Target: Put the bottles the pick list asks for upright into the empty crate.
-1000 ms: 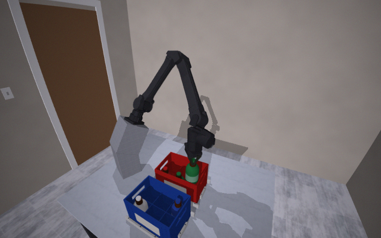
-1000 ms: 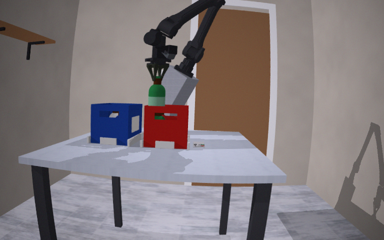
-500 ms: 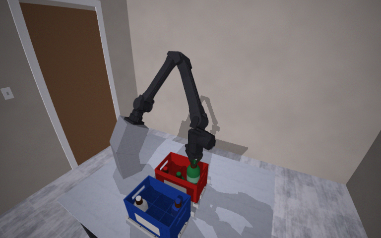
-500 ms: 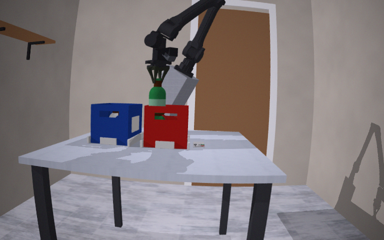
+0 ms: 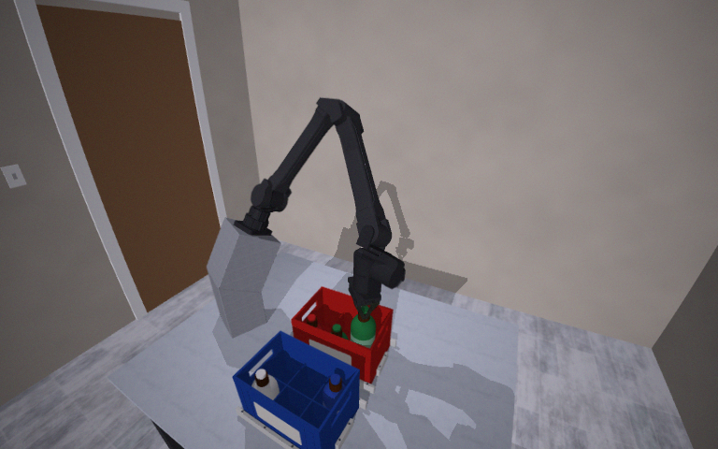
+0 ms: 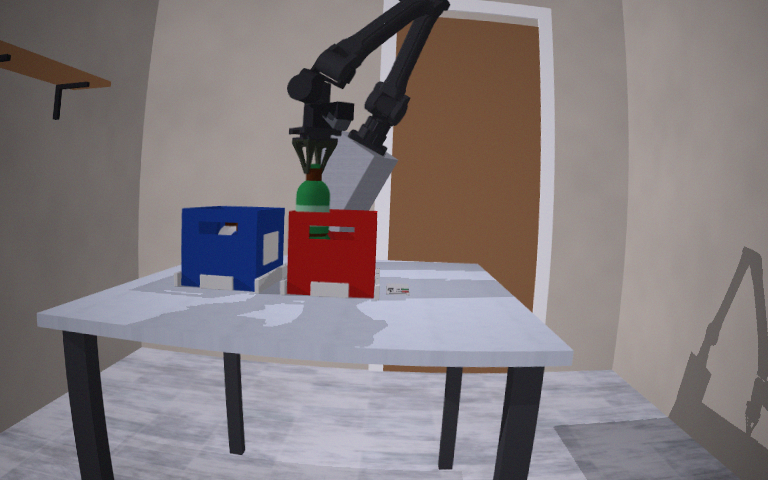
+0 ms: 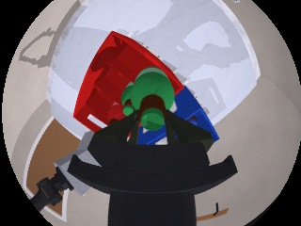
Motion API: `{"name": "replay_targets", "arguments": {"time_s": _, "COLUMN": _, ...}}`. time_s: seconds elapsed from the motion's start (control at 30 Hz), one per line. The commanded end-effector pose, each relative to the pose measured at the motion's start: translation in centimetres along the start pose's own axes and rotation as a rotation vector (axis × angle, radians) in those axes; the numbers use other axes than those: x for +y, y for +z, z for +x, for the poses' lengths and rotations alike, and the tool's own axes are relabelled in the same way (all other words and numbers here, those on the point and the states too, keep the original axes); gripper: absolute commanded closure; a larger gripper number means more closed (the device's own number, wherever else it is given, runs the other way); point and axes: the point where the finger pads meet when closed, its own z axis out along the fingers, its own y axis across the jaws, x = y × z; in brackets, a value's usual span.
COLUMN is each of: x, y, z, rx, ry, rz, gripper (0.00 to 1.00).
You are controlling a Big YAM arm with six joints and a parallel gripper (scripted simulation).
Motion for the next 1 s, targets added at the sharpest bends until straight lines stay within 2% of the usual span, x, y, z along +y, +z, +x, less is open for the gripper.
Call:
{"name": "replay_targets", "arguments": {"time_s": 0.0, "x": -0.8, "y": -0.6, "z": -1.7, "rx": -0.021, "ry": -0.015, "rz": 0.032, "gripper": 1.00}}
{"name": "replay_targets", "arguments": {"time_s": 0.07, "x": -0.6, "y": -1.1, "z": -2.3, "rx": -0.031, "ry": -0.025, "rz": 0.041, "gripper": 1.00}}
{"name": "replay_targets", "arguments": {"time_s": 0.13, "x": -0.7, "y": -0.9, "z": -2.2, "rx": -0.030, "ry": -0.023, "rz": 0.041, "gripper": 1.00}}
{"name": "replay_targets", "arguments": {"time_s": 0.23, "x": -0.8, "y": 0.6, "z": -0.7, "rx": -0.014, "ry": 0.005, "rz": 0.020, "gripper": 1.00}}
{"name": "replay_targets", "arguments": {"time_s": 0.3, "x": -0.5, "y": 1.1, "z": -0.8, "rx": -0.010, "ry": 0.000, "rz": 0.013, "gripper": 1.00}}
{"name": "replay_targets", "arguments": {"time_s": 0.43, "x": -0.8, "y": 0.3, "z": -2.2, "rx": -0.027, "ry": -0.022, "rz": 0.037, "gripper": 1.00}}
{"name": "replay_targets", "arguments": {"time_s": 0.6, "x": -1.5, "y": 1.2, "z": -1.1, "rx": -0.021, "ry": 0.001, "rz": 0.030, "gripper": 1.00}}
{"name": "replay_targets", "arguments": {"time_s": 0.63, "x": -1.5, "y": 0.1, "z": -2.1, "rx": -0.033, "ry": -0.016, "rz": 0.052, "gripper": 1.00}}
{"name": "replay_targets", "arguments": {"time_s": 0.77, "x": -0.6, "y": 2.2, "z": -1.5, "rx": -0.016, "ry": -0.011, "rz": 0.018, "gripper": 1.00}}
{"name": "replay_targets", "arguments": {"time_s": 0.83, "x": -0.6, "y": 2.5, "z": -1.3, "rx": -0.013, "ry": -0.008, "rz": 0.016, "gripper": 1.00}}
{"name": "replay_targets", "arguments": {"time_s": 0.97, "x": -1.1, "y": 1.3, "z": -1.8, "rx": -0.030, "ry": -0.013, "rz": 0.044, "gripper": 1.00}}
